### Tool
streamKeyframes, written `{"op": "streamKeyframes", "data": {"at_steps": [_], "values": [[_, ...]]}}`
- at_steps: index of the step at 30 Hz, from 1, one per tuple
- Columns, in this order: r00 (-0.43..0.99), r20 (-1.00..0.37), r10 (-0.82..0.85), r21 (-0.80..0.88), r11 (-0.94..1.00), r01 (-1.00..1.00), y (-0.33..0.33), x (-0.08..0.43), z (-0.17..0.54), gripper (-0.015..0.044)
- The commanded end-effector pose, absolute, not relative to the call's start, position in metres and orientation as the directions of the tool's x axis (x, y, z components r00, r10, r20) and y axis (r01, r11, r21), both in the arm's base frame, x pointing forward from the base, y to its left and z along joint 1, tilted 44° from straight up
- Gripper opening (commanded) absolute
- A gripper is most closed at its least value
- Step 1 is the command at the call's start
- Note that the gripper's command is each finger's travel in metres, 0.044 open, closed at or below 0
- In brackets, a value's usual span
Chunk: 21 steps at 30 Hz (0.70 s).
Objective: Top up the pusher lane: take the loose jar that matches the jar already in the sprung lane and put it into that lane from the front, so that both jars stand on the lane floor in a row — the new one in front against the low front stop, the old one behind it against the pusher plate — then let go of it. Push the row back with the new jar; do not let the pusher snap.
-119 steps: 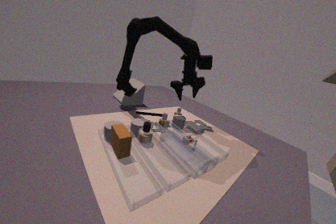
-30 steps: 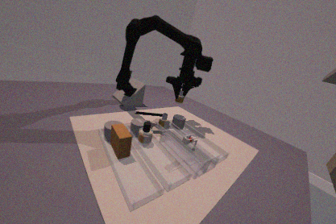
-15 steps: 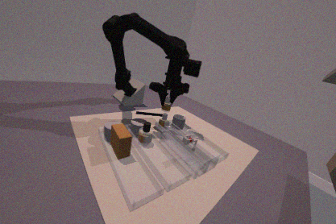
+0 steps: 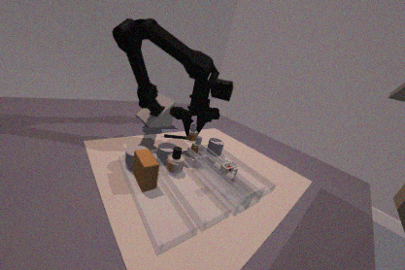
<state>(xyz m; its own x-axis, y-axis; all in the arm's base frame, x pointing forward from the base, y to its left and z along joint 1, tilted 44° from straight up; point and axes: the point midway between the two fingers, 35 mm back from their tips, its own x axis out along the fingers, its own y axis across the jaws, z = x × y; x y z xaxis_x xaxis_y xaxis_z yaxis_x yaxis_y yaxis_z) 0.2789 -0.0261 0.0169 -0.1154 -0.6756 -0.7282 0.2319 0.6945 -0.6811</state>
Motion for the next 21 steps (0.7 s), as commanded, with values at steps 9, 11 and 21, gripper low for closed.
{"op": "streamKeyframes", "data": {"at_steps": [9, 11, 21], "values": [[-0.117, -0.725, -0.679, -0.685, 0.693, 0.224, -0.0318, 0.2792, 0.0121, 0.0000], [-0.116, -0.725, -0.679, -0.685, 0.693, 0.224, -0.0320, 0.2801, 0.0121, 0.0000], [-0.116, -0.725, -0.679, -0.685, 0.693, 0.224, -0.0331, 0.2847, 0.0123, 0.0000]]}}
